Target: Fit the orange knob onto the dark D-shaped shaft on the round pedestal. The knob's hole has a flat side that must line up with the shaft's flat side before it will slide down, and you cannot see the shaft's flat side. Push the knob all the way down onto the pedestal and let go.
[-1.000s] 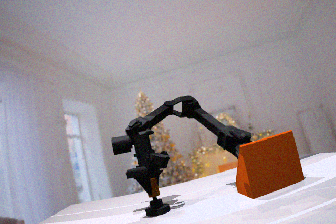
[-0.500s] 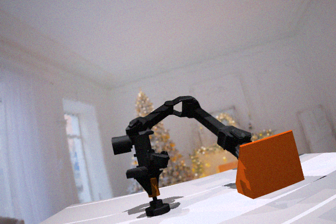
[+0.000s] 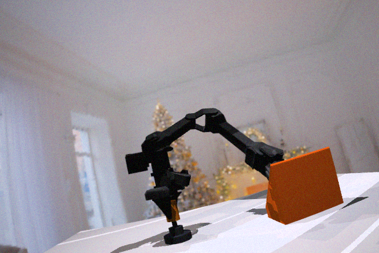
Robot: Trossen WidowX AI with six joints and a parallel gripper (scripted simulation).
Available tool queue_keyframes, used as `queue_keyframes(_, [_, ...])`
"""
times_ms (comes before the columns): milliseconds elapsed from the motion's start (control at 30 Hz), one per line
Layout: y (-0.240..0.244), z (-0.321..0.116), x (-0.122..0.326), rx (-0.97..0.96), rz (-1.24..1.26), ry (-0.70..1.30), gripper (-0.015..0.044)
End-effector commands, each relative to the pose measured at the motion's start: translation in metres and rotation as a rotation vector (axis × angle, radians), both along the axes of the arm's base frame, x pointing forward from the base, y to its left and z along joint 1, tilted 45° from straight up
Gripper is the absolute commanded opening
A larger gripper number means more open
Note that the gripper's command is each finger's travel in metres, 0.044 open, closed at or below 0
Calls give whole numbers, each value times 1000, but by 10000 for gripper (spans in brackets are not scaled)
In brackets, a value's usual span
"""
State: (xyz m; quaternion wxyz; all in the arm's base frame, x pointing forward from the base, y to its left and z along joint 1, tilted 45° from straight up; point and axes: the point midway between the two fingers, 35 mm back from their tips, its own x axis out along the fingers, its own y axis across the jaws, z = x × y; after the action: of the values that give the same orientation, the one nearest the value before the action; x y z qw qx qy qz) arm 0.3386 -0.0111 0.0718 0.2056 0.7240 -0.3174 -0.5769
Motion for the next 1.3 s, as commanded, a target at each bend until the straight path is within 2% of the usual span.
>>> queue_keyframes(0, [-1,-2,-1,-7,38,38,0])
queue_keyframes(767, [0,1,0,-7,38,38,0])
queue_keyframes(1000, [0,0,-1,-34,179,177,0])
queue_keyframes(1267, [-1,-3,0,-35,186,184,0])
